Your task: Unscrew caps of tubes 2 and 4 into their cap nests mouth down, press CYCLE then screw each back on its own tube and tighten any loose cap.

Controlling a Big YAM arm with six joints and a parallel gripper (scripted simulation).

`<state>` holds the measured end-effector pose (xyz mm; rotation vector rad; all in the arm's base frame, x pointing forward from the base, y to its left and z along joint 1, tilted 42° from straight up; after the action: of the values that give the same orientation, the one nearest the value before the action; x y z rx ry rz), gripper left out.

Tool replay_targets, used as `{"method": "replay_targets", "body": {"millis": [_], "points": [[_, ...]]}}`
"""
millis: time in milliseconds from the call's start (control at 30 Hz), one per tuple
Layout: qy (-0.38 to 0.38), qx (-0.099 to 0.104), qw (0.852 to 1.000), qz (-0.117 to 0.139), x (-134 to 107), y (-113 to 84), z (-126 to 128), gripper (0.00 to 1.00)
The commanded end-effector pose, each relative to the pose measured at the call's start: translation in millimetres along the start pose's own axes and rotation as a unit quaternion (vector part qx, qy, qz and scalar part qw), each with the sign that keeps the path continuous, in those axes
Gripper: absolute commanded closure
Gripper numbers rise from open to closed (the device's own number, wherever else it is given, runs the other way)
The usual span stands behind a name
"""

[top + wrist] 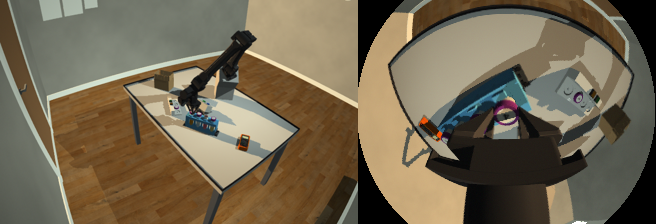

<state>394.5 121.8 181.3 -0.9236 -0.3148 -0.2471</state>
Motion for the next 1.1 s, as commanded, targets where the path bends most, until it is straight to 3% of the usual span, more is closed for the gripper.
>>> {"method": "replay_targets", "body": {"millis": [0, 233, 300, 400, 800, 867, 1067], "points": [[-0.138, -0.004, 0.99, -0.005, 7.5, -5.2, -4.2, 1.0], [-0.284, -0.005, 0.959, -0.004, 7.7, -5.7, -4.2, 1.0], [-0.284, -0.005, 0.959, -0.004, 7.7, -5.7, -4.2, 1.0], [-0.355, -0.005, 0.935, -0.004, 7.7, -5.7, -4.2, 1.0], [-0.596, -0.006, 0.803, -0.003, 8.7, -5.5, -4.0, 1.0], [-0.596, -0.006, 0.803, -0.003, 8.7, -5.5, -4.0, 1.0], [-0.709, -0.007, 0.705, -0.002, 8.8, -6.1, -3.8, 1.0]]}}
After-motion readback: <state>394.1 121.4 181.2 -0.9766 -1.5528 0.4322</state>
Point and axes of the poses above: the point where the finger pads meet when closed, its own y axis out along the fingers, its own z axis across the jaws, x = y × z, the point moved 9 cm from there along -y, back along the fingers, and after that the axes turned 5 degrees about y, right-handed, at the moved point
